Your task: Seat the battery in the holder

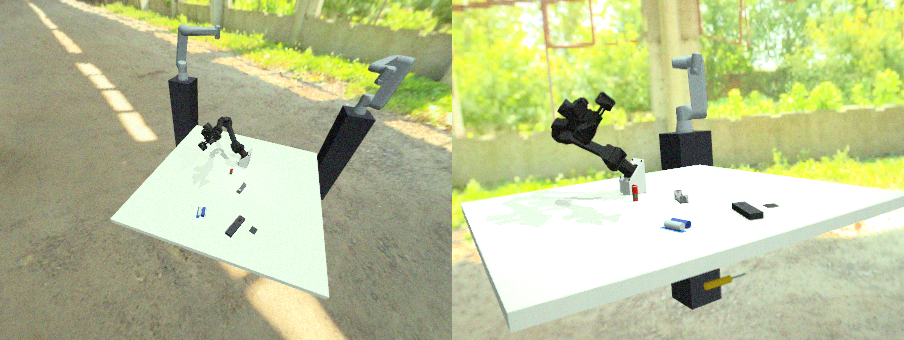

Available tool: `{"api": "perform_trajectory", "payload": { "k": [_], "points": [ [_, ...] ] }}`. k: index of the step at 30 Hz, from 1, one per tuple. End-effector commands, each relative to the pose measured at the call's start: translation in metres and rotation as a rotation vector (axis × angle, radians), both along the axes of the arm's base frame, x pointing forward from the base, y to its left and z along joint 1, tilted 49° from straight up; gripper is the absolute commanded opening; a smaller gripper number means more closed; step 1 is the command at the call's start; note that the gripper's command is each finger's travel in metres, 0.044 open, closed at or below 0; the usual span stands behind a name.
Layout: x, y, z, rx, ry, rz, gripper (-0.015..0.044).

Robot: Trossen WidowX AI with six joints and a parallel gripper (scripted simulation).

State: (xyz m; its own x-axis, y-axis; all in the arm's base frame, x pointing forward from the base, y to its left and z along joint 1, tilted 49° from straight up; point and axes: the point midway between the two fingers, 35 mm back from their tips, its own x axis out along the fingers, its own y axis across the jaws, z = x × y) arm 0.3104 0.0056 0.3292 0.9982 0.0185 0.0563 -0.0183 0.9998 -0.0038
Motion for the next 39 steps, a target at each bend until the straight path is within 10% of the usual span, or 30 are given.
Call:
{"api": "perform_trajectory", "payload": {
  "k": [1, 15, 21, 39],
  "points": [
    [0.001, 0.000, -0.004, 0.010, 0.019, -0.002, 0.0374],
    [-0.096, -0.008, -0.233, 0.092, 1.229, -0.643, 0.0006],
    [-0.156, -0.037, -0.214, -0.283, 1.376, -1.000, 0.0000],
    [-0.156, -0.061, -0.236, -0.291, 1.380, -0.998, 0.0000]
  ]
}}
